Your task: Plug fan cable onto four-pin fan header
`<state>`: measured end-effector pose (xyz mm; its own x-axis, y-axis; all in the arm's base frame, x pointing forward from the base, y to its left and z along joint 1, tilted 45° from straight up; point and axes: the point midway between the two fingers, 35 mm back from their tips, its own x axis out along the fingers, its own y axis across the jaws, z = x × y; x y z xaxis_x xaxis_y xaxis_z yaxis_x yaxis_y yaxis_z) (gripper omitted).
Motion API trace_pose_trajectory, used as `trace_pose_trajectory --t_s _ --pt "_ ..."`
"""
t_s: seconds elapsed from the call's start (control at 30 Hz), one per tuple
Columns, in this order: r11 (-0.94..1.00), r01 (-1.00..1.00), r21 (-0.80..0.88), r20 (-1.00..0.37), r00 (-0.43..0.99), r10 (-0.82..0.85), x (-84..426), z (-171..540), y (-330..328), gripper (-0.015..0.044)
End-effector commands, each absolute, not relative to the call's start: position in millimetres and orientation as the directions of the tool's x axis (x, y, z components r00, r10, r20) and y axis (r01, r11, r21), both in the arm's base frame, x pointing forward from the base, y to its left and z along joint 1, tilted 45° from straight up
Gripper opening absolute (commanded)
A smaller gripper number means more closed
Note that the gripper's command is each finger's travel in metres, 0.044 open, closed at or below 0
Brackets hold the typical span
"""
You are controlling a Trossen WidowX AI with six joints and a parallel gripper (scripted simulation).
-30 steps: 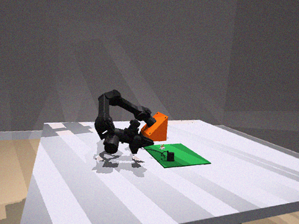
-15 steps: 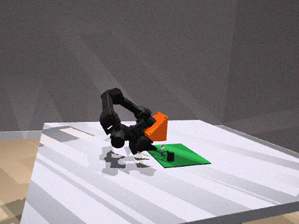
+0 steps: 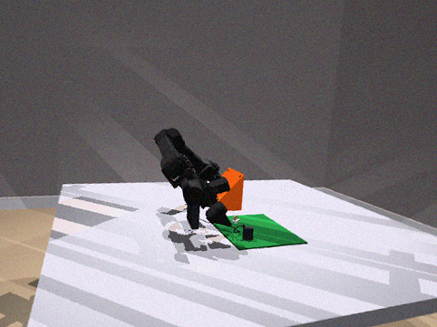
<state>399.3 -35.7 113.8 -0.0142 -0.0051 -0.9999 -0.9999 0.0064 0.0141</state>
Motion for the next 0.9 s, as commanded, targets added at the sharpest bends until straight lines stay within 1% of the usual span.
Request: trace_pose_trajectory --t_s 0.0,0.4,0.63,0.87 --pt "0.029 -0.998 0.05 -0.993 -0.053 -0.108 392.5 111.6 -26.9 0.044" --pt "0.046 -0.999 -0.002 -0.917 -0.016 -0.399 396.9 118.8 -18.1 0.044" --pt "0.034 -0.997 -0.071 -0.835 0.041 -0.549 401.6 128.7 -10.2 0.044" --pt "0.004 -0.988 -0.153 -0.739 0.111 -0.665 406.6 140.9 -0.2 0.044"
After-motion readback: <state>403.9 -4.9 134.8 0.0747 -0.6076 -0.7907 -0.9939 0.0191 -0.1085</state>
